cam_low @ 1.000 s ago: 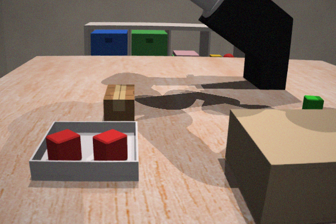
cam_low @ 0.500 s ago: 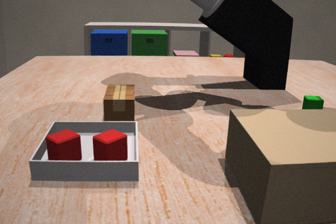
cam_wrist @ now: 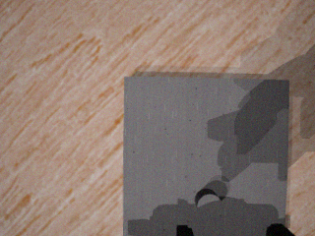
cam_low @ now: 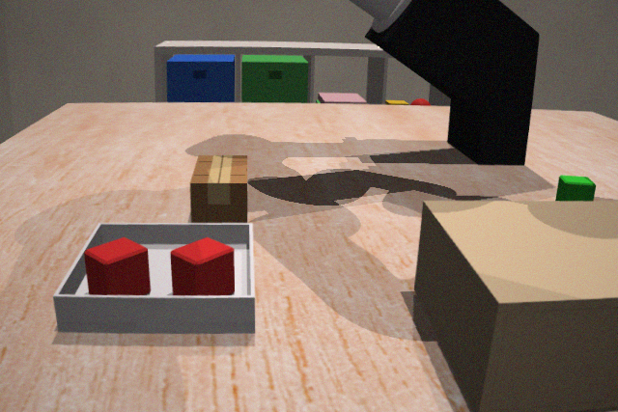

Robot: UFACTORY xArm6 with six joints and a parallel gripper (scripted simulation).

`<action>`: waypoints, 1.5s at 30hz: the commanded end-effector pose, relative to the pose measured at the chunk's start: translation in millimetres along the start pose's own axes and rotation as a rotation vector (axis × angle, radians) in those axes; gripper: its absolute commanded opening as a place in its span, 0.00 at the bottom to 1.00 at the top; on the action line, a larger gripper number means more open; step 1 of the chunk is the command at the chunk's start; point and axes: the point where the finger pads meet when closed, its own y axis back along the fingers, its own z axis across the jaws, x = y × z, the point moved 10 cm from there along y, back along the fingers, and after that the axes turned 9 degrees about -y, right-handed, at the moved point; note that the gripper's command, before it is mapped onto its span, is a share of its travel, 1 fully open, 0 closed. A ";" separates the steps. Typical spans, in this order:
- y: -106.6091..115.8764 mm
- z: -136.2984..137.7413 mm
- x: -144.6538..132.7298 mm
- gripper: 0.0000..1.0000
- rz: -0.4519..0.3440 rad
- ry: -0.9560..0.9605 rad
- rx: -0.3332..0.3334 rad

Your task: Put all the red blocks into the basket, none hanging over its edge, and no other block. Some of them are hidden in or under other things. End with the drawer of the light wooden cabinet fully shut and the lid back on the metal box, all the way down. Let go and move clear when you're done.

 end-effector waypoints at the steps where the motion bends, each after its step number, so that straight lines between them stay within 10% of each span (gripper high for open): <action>1: -15.2 1.0 2.9 0.44 0.006 -0.003 0.001; 20: -57.4 0.8 3.4 0.44 0.006 -0.003 0.001; 45: -61.3 1.2 4.8 0.44 0.006 -0.003 0.001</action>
